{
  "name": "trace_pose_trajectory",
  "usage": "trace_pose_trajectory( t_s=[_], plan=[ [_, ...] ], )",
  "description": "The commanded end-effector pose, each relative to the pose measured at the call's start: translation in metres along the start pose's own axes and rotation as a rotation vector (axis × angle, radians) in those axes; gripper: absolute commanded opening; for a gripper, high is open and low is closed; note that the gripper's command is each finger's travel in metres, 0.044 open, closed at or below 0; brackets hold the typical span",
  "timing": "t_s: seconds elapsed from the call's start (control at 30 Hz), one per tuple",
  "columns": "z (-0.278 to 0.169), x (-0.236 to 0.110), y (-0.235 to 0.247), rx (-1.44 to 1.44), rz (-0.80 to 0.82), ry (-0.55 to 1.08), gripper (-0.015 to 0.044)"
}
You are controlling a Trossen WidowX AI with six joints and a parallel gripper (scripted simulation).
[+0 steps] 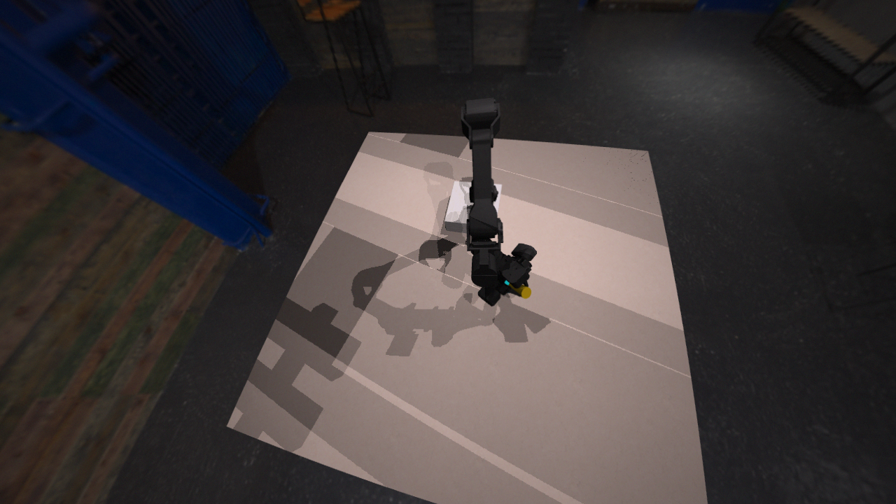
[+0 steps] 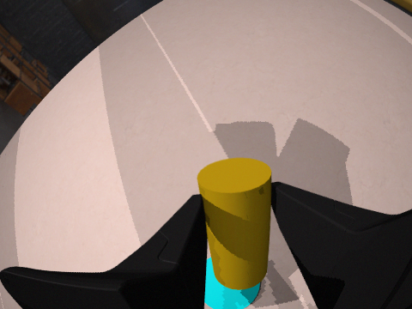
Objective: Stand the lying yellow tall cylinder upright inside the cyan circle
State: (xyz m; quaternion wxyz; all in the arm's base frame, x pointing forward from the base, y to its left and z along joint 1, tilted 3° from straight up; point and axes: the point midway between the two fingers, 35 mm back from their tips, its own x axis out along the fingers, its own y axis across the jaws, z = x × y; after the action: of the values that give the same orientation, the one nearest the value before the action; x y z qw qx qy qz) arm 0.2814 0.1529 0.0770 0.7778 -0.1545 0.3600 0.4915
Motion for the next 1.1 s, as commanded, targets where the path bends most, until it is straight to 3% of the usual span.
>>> trace_pose_trajectory(
  t_s=[0.0, 1.07],
  plan=[
    [-0.002, 0.000, 0.001, 0.007, 0.008, -0.023, 0.0105],
    [-0.005, -0.010, -0.002, -0.014, 0.026, -0.237, 0.0105]
  ],
)
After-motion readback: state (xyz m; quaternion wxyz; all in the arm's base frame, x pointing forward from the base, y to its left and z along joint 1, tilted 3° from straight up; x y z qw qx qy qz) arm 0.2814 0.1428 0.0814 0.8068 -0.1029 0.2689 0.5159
